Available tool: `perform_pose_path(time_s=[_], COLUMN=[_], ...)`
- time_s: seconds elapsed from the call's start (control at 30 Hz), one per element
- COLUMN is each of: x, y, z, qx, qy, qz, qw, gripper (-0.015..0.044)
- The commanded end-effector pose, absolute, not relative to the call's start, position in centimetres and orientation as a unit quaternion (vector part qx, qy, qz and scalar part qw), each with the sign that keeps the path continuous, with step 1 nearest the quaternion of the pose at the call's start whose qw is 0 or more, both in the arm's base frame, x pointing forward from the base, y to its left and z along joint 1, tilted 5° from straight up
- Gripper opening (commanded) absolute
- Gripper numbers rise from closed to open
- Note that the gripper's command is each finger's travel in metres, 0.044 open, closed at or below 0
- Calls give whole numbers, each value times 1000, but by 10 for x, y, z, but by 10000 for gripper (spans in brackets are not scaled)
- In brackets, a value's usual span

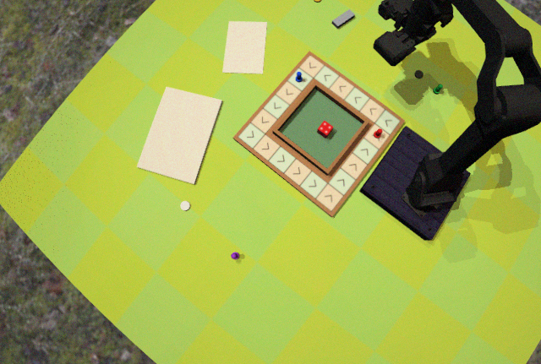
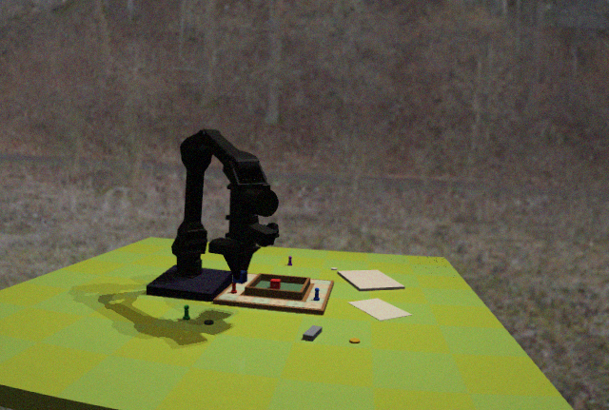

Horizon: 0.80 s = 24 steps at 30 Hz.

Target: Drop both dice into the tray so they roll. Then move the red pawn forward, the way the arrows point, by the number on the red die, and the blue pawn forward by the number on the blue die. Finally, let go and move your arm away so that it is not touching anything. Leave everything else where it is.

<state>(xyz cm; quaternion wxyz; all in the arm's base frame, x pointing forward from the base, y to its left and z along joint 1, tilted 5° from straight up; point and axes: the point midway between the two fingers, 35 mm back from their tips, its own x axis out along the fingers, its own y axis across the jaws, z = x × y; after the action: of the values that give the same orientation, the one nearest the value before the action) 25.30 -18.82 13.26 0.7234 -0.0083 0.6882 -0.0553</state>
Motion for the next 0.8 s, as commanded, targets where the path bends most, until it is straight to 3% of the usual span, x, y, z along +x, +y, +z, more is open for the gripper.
perform_pose_path(time_s=[0.0,0.77], x=[247,290], y=[-183,-103], z=[159,137], qx=[-8,-38], qy=[686,688], qz=[-56,-19], qw=[725,725], gripper=[0,0])
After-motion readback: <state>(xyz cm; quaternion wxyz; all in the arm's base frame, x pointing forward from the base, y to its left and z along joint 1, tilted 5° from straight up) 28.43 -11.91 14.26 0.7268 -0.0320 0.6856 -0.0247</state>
